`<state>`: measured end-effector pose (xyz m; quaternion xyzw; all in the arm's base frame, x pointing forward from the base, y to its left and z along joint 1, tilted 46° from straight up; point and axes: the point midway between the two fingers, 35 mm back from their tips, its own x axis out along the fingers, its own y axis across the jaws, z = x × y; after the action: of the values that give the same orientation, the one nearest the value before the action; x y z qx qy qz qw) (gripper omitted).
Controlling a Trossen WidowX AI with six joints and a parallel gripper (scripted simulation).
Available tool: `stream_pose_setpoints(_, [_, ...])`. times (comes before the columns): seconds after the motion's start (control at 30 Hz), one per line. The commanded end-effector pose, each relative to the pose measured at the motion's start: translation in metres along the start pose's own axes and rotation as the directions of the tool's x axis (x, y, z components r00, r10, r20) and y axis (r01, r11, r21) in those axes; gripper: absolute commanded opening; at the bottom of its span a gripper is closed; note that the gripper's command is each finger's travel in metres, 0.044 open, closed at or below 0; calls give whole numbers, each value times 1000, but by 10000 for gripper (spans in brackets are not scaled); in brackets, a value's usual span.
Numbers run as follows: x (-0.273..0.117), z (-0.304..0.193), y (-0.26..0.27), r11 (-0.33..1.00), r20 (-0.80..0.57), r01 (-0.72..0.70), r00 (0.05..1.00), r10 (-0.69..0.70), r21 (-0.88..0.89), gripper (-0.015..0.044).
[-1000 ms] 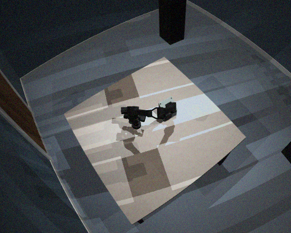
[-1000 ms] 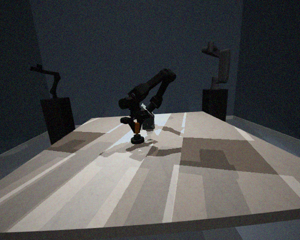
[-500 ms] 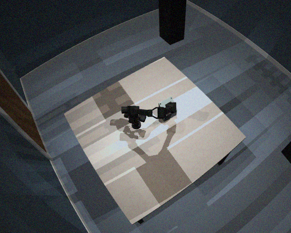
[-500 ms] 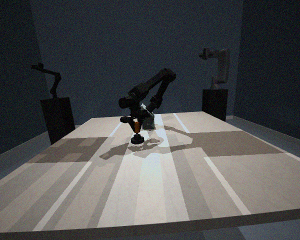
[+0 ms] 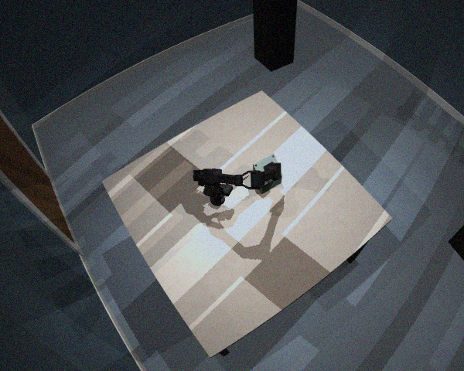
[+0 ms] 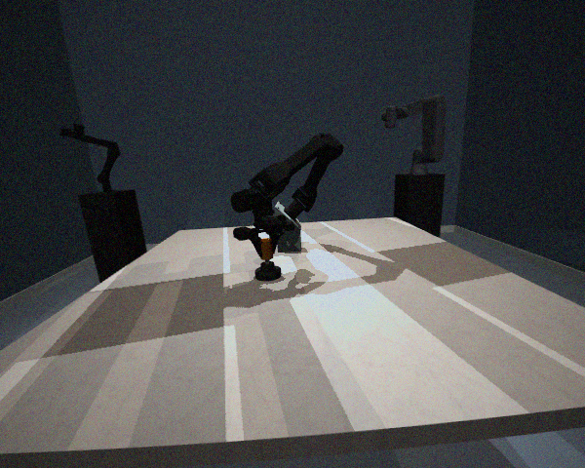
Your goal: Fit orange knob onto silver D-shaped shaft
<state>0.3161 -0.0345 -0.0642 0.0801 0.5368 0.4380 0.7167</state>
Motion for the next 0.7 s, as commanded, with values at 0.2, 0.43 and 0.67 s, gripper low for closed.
stream_pose_setpoints(0.2, [1,1,-1,1000,0,3,1000,-3,3,0])
stream_pose_setpoints(0.43, [2,-1,1,1000,-1,3,1000,-3,3,0])
stream_pose_setpoints(0.67, [2,-2,2,1000,-1,3,1000,-3,4,0])
